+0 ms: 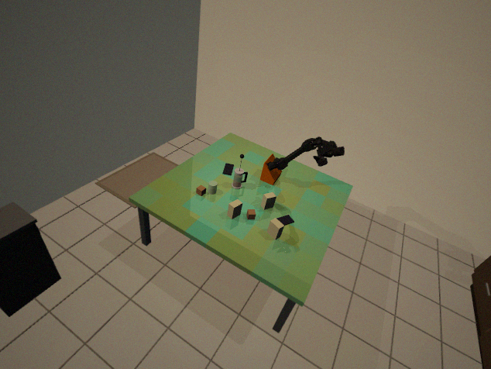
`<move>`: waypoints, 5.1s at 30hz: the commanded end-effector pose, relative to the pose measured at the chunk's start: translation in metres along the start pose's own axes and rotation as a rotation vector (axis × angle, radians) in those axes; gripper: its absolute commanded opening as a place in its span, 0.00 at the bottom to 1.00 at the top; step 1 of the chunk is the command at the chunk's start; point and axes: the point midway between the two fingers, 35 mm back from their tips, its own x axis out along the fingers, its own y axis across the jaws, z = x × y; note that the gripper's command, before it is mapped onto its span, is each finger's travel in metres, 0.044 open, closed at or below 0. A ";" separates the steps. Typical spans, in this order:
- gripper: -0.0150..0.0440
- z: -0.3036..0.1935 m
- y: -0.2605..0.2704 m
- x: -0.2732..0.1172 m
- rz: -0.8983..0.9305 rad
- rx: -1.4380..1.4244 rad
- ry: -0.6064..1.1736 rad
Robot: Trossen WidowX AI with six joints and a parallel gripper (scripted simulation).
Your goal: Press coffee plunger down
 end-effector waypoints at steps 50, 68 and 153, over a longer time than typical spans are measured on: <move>1.00 -0.413 -0.160 0.169 0.218 0.585 0.798; 1.00 -0.427 -0.149 0.180 0.222 0.583 0.797; 0.47 -0.504 -0.101 0.192 0.222 0.583 0.797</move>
